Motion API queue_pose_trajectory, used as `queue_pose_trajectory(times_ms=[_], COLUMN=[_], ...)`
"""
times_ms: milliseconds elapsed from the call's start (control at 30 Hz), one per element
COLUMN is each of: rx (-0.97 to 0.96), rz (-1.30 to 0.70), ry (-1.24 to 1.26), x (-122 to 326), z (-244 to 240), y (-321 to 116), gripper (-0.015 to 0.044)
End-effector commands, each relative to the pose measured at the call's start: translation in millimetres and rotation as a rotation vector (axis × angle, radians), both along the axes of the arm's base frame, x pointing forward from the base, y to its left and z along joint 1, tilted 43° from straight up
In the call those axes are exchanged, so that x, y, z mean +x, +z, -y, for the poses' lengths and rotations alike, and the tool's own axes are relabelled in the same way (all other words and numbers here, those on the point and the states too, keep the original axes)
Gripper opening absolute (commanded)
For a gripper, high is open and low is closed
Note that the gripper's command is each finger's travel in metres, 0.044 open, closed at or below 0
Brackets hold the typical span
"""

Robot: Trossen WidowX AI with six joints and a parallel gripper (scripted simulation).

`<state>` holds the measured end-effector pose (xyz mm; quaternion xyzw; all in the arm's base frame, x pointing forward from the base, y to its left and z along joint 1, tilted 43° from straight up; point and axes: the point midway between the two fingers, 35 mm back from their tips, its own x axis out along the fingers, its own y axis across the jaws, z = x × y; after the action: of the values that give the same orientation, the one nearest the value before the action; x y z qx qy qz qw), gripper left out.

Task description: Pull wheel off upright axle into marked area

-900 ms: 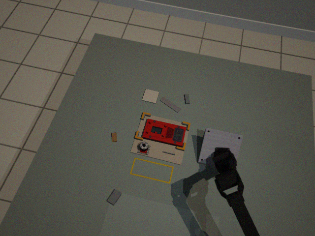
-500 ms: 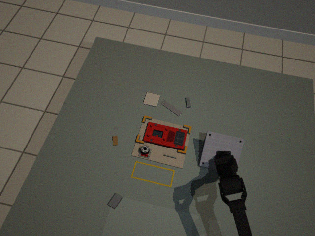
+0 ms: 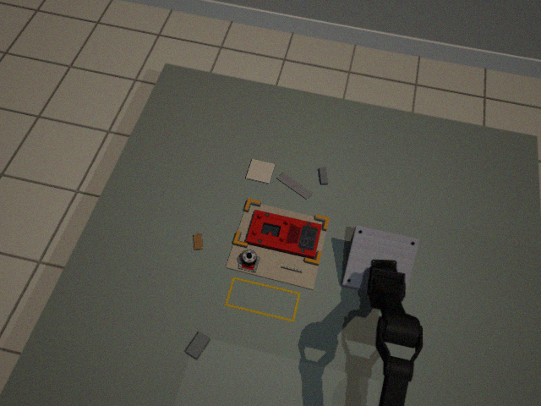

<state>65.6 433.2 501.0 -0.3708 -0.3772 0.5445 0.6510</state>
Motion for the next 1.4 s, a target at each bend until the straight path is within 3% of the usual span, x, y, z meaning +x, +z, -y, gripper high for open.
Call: queue_pose_trajectory(times_ms=[0,300,600,1067,1367], rx=[-0.069,-0.148,-0.144,-0.027,0.344], rz=[-0.162,-0.517,-0.923,-1.719,-2.414], ry=[-0.092,-0.317,-0.563,-0.997,-1.296], x=[56.6,168.1,261.7,338.3,353.0], z=[2.2,34.6,101.0,246.4,363.1], y=[-27.4,-82.7,-139.7,-257.7,-332.4], gripper=[0.0300,0.0300,0.0300,0.0300,0.0300])
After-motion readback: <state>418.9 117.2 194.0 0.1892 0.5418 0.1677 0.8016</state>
